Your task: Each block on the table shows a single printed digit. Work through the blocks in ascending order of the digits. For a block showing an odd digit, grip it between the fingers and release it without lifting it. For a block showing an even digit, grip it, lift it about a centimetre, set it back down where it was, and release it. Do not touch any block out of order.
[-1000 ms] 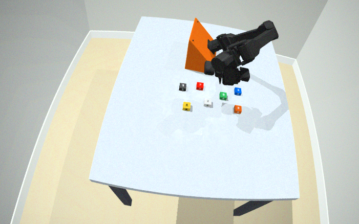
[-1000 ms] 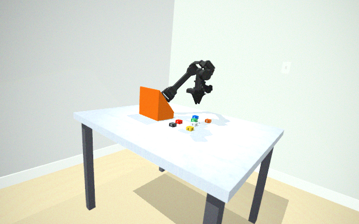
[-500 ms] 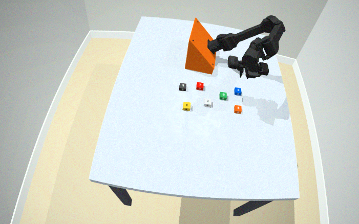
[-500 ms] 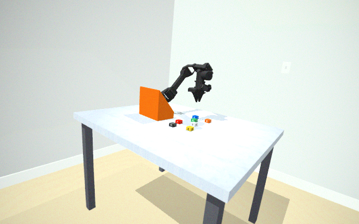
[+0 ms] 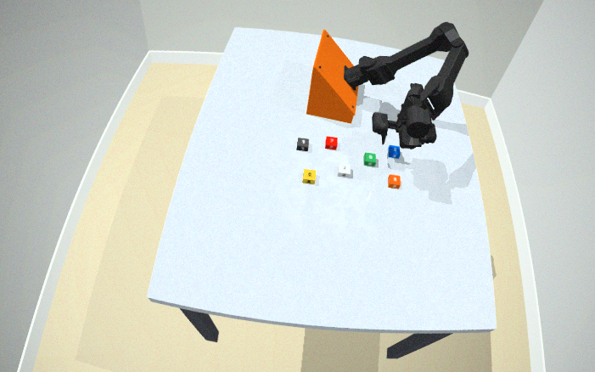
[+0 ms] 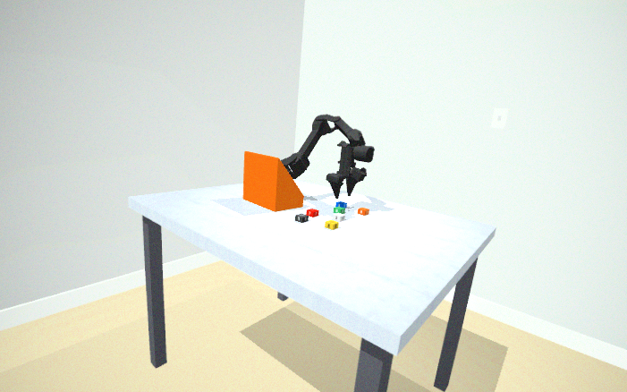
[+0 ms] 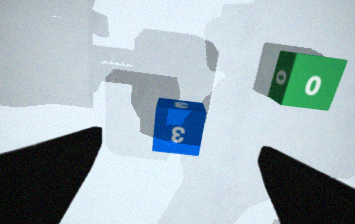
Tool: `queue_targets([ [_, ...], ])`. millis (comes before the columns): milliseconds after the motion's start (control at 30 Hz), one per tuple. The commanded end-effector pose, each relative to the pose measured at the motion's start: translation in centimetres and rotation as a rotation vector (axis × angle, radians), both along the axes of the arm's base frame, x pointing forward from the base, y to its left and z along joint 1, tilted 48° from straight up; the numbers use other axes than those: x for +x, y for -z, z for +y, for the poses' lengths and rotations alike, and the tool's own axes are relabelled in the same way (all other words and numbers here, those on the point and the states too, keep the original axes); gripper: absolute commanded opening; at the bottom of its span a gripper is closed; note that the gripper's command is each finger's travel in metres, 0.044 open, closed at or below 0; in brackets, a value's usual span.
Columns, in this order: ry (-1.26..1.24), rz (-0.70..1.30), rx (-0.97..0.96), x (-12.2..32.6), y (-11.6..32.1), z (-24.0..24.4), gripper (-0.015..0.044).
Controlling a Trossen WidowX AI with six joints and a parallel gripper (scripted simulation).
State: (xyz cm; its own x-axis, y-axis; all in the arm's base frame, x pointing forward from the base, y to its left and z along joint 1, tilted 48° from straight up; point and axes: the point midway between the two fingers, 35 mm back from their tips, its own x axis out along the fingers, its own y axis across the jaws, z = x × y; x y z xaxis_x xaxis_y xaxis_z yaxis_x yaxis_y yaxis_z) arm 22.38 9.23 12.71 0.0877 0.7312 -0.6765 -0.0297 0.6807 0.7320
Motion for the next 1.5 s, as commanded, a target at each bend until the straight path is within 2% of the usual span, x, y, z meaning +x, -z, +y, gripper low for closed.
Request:
queue_targets([
  [0,-0.001,-0.005,0.004,0.0,0.3,0.6,0.04],
  [667,-0.001,-0.006,0.007,0.2,2.2,2.7,0.04],
  [1033,-0.001,-0.006,0.007,0.2,2.2,2.7,0.012],
  [1467,-0.001,-0.006,0.007,0.2,2.2,2.7,0.012],
])
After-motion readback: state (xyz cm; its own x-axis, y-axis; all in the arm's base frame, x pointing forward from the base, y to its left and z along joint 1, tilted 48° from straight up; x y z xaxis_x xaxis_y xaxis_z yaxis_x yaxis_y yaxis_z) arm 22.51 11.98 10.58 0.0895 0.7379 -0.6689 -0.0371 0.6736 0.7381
